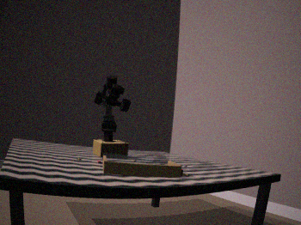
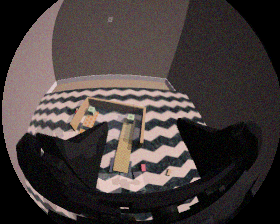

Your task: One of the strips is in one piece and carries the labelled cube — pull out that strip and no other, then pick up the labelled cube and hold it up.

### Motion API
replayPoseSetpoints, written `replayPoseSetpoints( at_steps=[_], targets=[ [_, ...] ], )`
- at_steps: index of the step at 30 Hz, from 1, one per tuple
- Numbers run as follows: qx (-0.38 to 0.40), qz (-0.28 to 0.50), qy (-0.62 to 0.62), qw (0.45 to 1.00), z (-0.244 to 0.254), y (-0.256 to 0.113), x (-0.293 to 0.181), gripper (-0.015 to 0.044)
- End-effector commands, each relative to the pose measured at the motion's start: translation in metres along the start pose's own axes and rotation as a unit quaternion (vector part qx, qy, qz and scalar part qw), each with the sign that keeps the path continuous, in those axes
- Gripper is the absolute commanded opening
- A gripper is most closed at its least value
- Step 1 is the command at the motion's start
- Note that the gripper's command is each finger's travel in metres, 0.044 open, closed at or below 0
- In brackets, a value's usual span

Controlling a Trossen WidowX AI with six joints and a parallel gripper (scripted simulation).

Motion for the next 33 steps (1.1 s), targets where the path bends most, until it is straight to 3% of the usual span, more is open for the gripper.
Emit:
replayPoseSetpoints(
  at_steps=[1,5,23,26,33],
  targets=[
    [0.042,0.044,0.028,0.998,0.04,0.017,-0.031,0.04],
    [0.07,0.081,0.04,0.993,0.074,0.023,-0.06,0.04],
    [0.072,0.083,0.041,0.993,0.075,0.023,-0.061,0.04],
    [0.06,0.12,0.044,0.99,0.073,0.033,-0.058,0.0321],
    [0.006,0.298,0.067,0.952,0.06,0.085,-0.05,0.0138]
  ],
)
Point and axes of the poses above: the point midway between the two fingers, 35 mm back from their tips, its own y axis out along the fingers, its own z axis across the jaws, x = y × z, the point moved 10 cm from there along -y, back along the fingers, and after that the axes turned 9 degrees about y, right-handed, at the moved point
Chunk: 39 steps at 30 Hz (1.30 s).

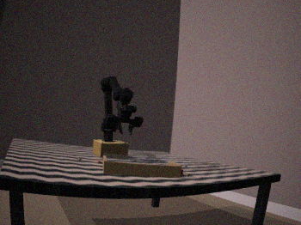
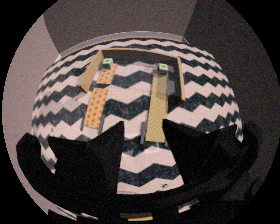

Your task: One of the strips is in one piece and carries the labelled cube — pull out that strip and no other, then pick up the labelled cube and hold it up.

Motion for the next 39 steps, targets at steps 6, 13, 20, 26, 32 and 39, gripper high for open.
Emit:
replayPoseSetpoints(
  at_steps=[6,13,20,26,32,39],
  targets=[
    [-0.064,0.221,0.067,0.971,-0.026,0.062,0.029,0.0],
    [-0.087,0.306,0.095,0.943,-0.042,0.091,0.036,0.0],
    [-0.087,0.306,0.095,0.943,-0.043,0.095,0.033,0.0],
    [-0.087,0.306,0.095,0.943,-0.044,0.104,0.028,0.0],
    [-0.087,0.306,0.095,0.943,-0.045,0.113,0.024,0.0],
    [-0.087,0.306,0.095,0.943,-0.047,0.122,0.017,0.0]
  ],
)
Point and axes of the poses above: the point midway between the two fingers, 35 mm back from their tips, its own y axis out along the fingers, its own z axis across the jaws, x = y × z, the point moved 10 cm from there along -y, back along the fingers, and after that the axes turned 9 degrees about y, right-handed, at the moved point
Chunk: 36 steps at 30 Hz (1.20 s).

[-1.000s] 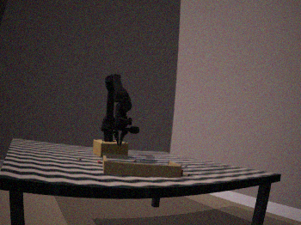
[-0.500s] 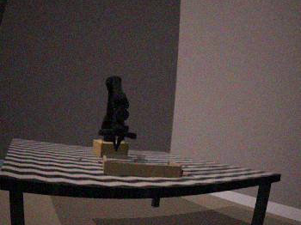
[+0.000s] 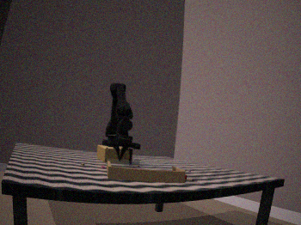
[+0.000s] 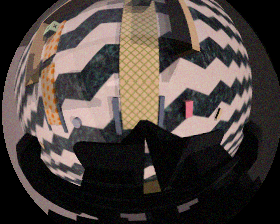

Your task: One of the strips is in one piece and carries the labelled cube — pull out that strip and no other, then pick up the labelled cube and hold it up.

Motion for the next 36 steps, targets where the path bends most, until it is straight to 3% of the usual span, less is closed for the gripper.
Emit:
replayPoseSetpoints(
  at_steps=[1,20,36],
  targets=[
    [0.002,0.002,-0.001,1.0,0.0,0.007,-0.001,0.0],
    [0.002,0.002,-0.001,1.0,0.0,0.038,-0.002,0.0],
    [0.002,0.002,-0.001,1.0,0.0,0.039,-0.002,0.0]
  ],
)
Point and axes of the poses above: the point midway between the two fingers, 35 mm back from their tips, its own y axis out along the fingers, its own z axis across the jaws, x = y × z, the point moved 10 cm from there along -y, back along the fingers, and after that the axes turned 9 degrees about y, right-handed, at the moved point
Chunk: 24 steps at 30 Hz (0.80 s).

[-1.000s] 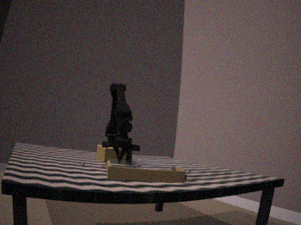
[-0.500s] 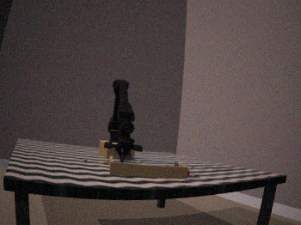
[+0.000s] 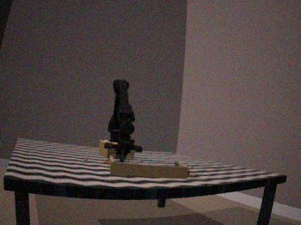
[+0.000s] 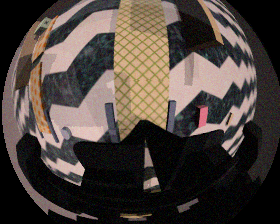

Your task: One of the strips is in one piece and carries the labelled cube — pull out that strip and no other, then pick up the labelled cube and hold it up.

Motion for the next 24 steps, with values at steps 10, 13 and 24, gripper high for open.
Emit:
replayPoseSetpoints(
  at_steps=[10,13,24],
  targets=[
    [0.002,0.0,-0.003,1.0,0.0002,0.001,0.0,0.0],
    [0.002,0.0,-0.003,1.0,0.0002,0.0013,0.0,0.0],
    [0.002,0.0,-0.003,1.0,0.0002,0.0024,0.0,0.0]
  ],
)
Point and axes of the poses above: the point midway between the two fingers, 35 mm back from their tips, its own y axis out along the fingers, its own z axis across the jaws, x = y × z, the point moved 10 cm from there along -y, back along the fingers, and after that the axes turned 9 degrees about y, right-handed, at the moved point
